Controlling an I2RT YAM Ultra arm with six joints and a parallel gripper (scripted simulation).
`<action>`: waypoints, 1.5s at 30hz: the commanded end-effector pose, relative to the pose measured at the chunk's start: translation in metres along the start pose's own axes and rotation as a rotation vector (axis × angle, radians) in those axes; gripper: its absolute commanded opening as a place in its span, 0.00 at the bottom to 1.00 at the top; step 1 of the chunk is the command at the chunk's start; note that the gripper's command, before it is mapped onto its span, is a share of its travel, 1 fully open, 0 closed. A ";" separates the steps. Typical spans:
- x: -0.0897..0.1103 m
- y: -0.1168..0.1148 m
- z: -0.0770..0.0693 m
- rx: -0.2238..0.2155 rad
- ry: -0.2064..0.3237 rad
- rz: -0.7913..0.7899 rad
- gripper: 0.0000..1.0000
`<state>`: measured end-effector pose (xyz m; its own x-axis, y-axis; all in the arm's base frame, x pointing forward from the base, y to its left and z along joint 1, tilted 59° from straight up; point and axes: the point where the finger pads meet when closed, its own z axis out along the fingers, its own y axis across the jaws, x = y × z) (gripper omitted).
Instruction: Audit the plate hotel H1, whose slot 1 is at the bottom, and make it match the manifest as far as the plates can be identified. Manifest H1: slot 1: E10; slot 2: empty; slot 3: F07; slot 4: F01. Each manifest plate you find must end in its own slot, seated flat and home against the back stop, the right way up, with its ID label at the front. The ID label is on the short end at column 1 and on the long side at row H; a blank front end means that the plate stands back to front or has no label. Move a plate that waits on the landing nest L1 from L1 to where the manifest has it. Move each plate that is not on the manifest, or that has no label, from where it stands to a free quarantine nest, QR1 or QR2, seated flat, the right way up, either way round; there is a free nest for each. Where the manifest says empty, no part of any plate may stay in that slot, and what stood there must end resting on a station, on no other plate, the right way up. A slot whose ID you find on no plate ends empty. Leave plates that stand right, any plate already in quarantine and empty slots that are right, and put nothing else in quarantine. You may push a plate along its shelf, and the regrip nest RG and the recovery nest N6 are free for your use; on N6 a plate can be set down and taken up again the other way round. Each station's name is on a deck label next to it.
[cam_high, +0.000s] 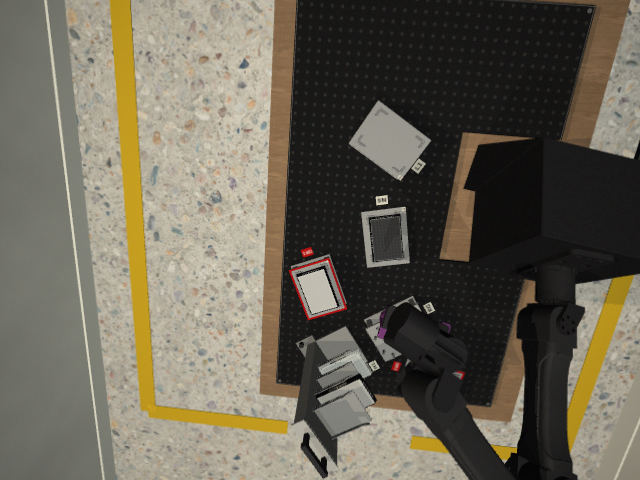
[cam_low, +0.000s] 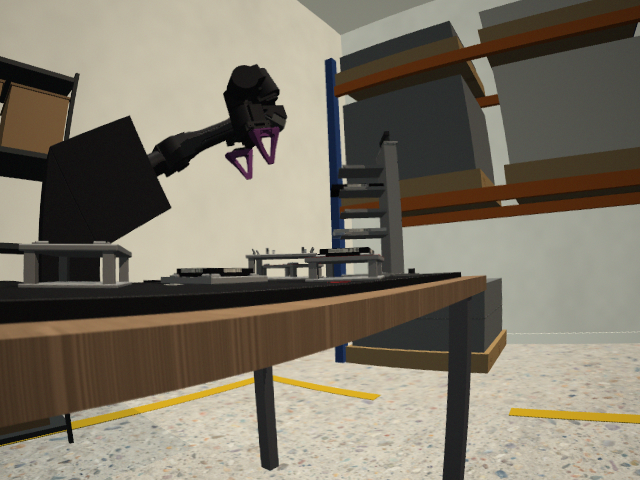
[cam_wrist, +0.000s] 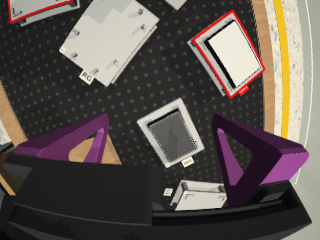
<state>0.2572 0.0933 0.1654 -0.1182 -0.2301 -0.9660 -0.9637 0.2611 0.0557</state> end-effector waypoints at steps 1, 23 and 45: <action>-0.056 0.034 0.006 0.096 -0.149 0.216 1.00; -0.056 0.034 0.006 0.168 -0.194 0.322 1.00; -0.056 0.034 0.006 0.224 -0.280 0.457 1.00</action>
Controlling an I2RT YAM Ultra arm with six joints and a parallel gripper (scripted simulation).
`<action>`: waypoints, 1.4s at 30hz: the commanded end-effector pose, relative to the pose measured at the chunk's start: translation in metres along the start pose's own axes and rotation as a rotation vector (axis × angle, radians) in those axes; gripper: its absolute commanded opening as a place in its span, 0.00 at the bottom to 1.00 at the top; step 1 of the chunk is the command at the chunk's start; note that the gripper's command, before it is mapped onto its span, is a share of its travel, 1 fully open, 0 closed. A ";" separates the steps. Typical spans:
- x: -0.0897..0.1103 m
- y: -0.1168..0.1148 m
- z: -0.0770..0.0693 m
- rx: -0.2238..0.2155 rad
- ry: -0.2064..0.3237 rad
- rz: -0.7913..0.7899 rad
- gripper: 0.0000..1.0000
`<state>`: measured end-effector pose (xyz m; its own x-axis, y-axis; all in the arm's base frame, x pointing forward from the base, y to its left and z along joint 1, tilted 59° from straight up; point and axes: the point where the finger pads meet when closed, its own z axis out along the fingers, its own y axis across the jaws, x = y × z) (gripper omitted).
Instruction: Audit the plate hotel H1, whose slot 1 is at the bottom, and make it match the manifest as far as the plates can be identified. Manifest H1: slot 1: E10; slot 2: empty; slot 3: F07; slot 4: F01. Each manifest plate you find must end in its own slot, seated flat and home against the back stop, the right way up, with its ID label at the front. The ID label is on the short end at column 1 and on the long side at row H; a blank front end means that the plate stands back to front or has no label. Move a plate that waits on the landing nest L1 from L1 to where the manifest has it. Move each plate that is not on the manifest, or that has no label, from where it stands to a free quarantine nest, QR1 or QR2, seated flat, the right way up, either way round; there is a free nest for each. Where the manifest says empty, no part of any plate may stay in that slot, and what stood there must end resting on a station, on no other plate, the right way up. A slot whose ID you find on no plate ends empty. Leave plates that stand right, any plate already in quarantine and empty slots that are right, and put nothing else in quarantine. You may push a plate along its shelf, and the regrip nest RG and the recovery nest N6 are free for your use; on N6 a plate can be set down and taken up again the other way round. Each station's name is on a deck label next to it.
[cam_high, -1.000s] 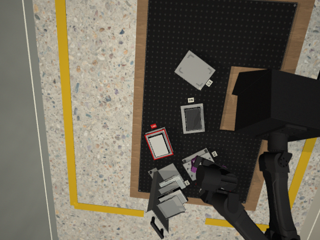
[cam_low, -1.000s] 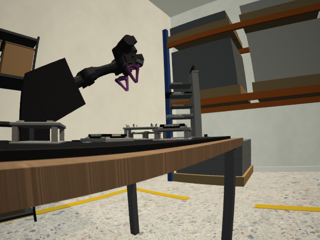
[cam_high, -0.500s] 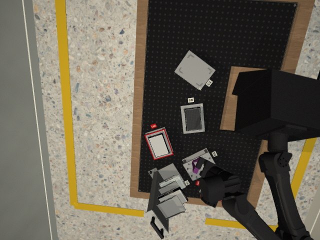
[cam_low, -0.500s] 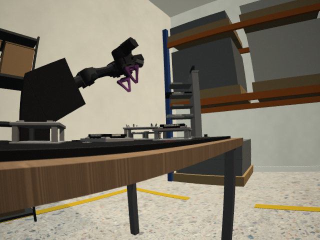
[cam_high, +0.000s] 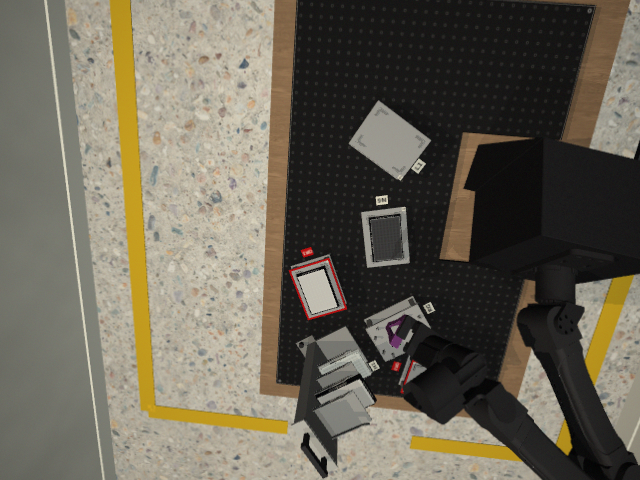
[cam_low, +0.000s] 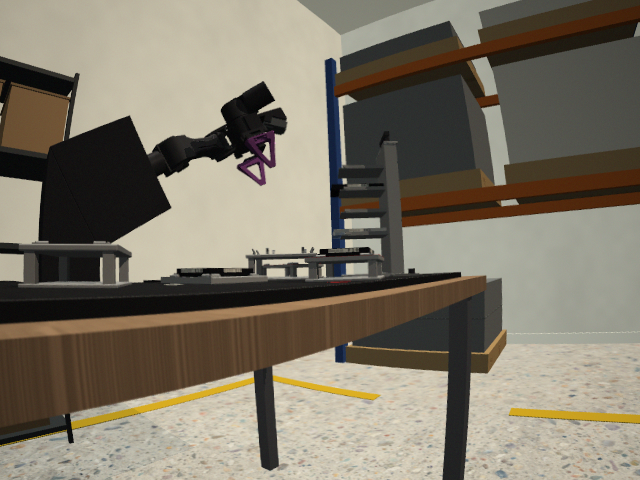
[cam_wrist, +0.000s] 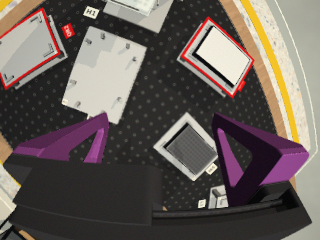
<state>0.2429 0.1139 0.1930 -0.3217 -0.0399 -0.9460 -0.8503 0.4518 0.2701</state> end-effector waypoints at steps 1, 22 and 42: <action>-0.023 0.019 -0.003 0.048 -0.168 0.216 1.00; -0.024 0.019 -0.004 0.084 -0.290 0.377 1.00; -0.028 0.028 -0.004 0.087 -0.312 0.400 1.00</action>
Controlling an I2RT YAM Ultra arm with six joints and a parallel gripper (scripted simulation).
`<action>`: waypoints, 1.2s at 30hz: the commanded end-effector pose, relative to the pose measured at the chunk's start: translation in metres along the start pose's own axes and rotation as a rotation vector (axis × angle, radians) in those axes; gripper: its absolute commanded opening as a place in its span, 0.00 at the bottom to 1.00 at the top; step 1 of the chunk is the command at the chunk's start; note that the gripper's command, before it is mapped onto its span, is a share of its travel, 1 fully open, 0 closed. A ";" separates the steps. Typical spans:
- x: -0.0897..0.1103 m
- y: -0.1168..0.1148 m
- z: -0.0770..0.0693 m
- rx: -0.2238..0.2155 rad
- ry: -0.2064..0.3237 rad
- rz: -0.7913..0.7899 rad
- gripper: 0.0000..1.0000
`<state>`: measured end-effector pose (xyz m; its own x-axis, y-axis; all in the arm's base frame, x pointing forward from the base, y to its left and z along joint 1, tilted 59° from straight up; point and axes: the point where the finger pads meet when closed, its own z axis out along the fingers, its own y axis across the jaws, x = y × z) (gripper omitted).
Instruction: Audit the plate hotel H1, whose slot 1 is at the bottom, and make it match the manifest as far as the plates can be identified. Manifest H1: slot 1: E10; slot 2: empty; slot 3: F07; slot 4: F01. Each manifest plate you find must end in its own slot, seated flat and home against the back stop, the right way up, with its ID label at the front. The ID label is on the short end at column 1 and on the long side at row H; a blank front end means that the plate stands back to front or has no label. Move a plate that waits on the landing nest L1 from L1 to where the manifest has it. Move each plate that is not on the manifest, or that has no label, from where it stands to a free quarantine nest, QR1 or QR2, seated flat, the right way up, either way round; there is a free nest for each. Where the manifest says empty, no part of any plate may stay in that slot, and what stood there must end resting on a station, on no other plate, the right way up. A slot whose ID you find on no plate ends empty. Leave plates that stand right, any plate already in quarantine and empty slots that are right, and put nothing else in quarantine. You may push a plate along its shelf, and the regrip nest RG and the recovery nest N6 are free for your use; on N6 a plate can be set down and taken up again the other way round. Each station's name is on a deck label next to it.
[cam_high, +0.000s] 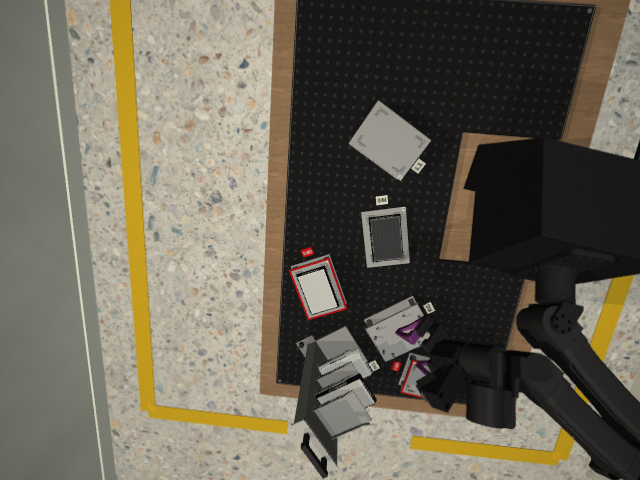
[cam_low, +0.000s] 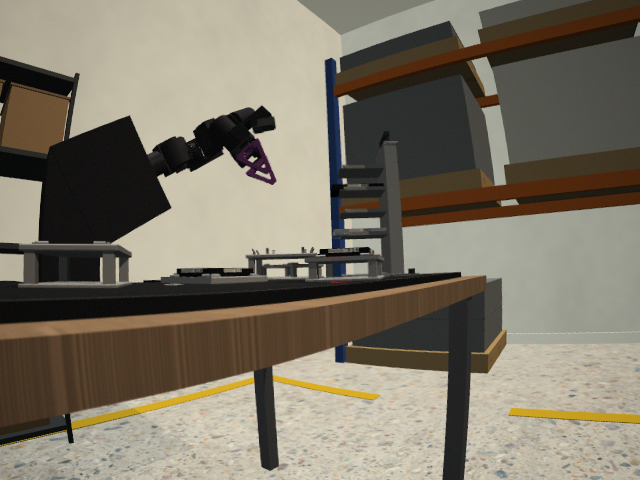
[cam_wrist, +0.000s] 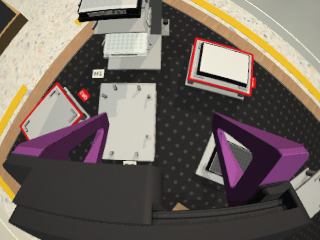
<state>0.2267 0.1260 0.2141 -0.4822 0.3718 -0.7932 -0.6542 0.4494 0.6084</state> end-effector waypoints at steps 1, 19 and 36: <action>-0.011 0.011 -0.001 0.007 -0.044 0.012 1.00; -0.009 0.062 0.001 0.006 -0.045 0.012 1.00; 0.024 0.069 0.038 0.004 -0.048 0.013 1.00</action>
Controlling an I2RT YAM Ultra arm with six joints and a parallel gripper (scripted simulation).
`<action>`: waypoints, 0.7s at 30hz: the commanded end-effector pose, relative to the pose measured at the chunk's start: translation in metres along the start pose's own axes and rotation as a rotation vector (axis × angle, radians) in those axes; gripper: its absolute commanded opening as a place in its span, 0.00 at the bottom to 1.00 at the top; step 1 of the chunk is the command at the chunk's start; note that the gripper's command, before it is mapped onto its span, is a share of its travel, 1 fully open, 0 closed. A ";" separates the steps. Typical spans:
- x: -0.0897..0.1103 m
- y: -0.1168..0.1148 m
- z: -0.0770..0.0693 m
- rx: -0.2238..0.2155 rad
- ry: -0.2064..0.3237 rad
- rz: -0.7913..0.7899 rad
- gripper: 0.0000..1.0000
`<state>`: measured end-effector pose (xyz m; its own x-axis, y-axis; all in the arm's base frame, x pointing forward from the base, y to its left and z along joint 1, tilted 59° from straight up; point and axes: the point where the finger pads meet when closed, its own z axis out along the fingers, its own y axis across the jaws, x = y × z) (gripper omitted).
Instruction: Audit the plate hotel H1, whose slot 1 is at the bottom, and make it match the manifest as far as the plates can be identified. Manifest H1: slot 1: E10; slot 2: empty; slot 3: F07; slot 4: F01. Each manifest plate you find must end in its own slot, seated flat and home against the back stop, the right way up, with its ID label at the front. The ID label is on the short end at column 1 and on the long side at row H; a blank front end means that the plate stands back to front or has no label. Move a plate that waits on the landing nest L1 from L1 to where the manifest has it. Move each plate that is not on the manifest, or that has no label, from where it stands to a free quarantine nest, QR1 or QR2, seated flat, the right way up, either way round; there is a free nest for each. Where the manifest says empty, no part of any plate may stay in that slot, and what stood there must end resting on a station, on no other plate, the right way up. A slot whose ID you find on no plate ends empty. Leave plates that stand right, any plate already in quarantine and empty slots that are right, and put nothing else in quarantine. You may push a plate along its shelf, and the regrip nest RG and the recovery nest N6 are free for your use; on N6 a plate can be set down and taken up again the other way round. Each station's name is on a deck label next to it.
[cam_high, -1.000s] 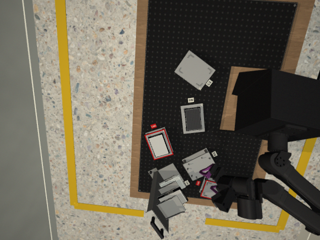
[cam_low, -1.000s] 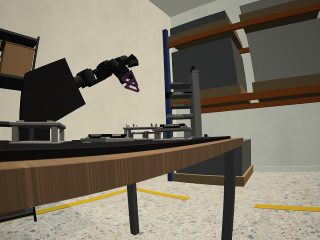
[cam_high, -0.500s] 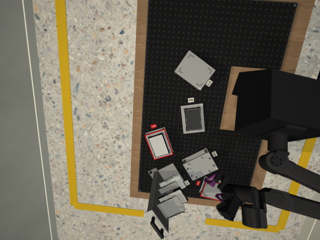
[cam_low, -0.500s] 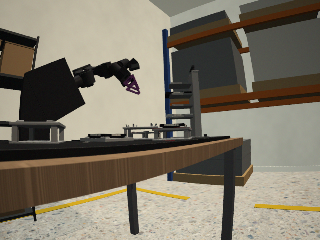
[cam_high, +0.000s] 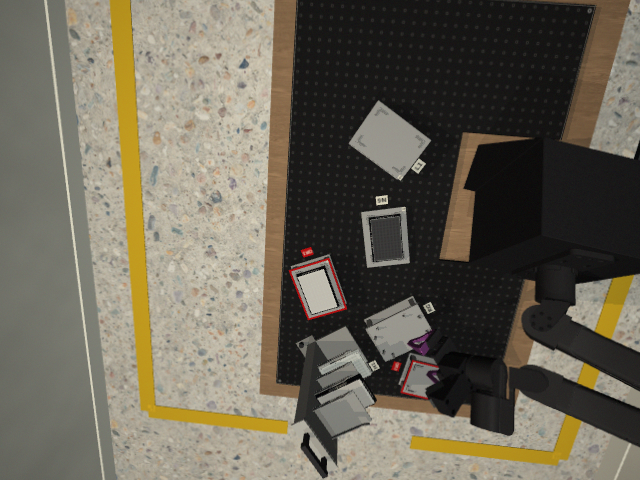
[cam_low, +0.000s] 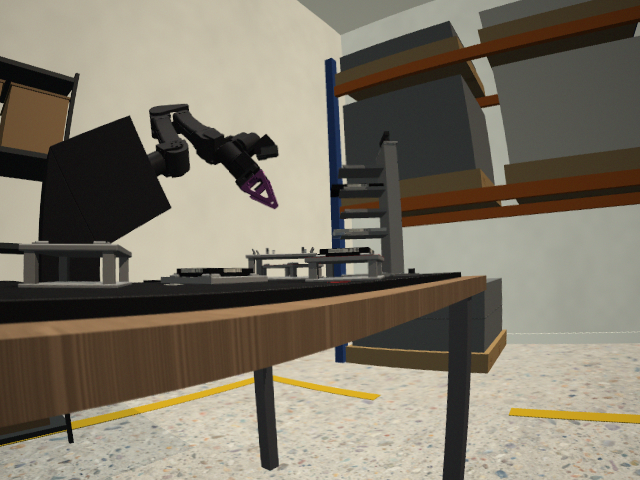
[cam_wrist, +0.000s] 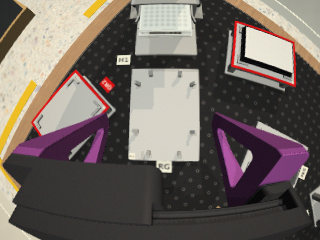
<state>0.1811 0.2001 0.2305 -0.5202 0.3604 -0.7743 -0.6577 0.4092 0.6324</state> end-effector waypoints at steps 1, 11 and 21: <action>-0.011 -0.004 0.006 0.037 -0.078 -0.019 1.00; 0.007 -0.002 0.026 0.037 -0.079 -0.018 1.00; 0.011 -0.001 0.031 0.037 -0.079 -0.018 1.00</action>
<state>0.1899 0.2322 0.2148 -0.4872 0.3903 -0.7813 -0.6440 0.4437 0.6232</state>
